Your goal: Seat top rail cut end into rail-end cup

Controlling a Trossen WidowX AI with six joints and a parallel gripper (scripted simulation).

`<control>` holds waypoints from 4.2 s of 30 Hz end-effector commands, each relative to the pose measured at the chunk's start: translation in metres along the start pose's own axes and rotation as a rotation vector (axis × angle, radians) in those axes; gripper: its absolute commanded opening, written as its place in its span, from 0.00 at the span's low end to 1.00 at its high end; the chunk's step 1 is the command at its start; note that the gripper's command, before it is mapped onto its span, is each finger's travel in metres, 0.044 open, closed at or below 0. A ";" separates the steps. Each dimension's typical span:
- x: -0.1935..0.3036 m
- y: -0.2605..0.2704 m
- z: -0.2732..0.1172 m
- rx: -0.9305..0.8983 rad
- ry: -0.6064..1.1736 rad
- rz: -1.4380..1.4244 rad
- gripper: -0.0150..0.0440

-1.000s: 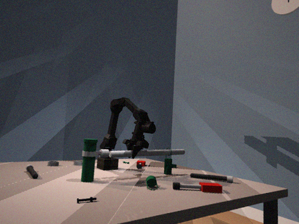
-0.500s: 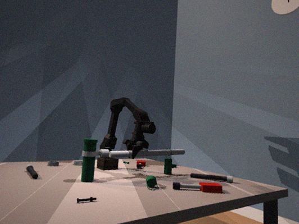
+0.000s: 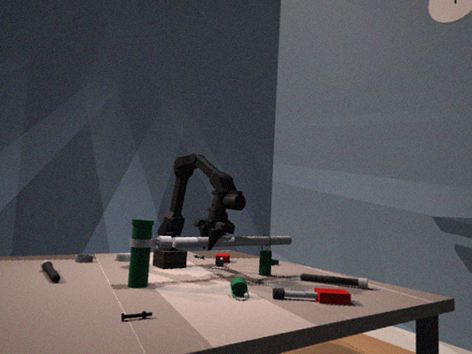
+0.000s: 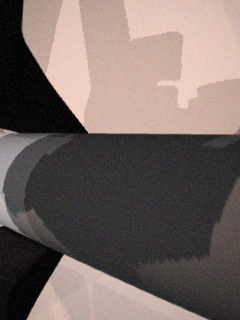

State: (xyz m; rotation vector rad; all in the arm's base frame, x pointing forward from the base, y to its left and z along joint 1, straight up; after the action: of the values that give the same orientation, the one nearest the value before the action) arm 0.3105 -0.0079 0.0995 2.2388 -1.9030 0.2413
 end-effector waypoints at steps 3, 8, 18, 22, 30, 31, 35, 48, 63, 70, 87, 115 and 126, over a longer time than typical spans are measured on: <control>0.004 -0.002 -0.004 0.008 0.008 0.000 0.25; 0.006 -0.002 -0.004 0.007 0.007 0.000 0.25; 0.019 0.002 0.002 0.001 0.003 -0.001 0.25; 0.022 0.004 0.004 0.000 0.001 -0.002 0.25; 0.022 0.004 0.004 0.000 0.001 -0.002 0.25; 0.022 0.004 0.004 0.000 0.001 -0.002 0.25; 0.020 0.003 0.004 -0.002 -0.007 -0.003 0.25; 0.019 0.003 0.004 -0.003 -0.008 -0.003 0.25; 0.020 0.004 0.003 -0.004 -0.005 -0.002 0.25; 0.021 0.004 0.003 -0.004 -0.003 -0.002 0.25; 0.022 0.004 0.002 -0.005 0.001 -0.002 0.25; 0.020 0.004 0.004 -0.006 -0.010 -0.002 0.25; 0.022 0.004 0.004 -0.006 -0.009 -0.002 0.25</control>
State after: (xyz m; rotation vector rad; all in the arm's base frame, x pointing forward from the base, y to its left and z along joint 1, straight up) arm 0.3099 -0.0287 0.1006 2.2431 -1.9054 0.2203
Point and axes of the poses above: the point midway between the two fingers, 35 mm back from their tips, its own z axis out along the fingers, its own y axis across the jaws, x = y × z, the point moved 2 cm from there along -z, back along the fingers, and after that the axes turned 12 degrees about -z, right-handed, at the moved point
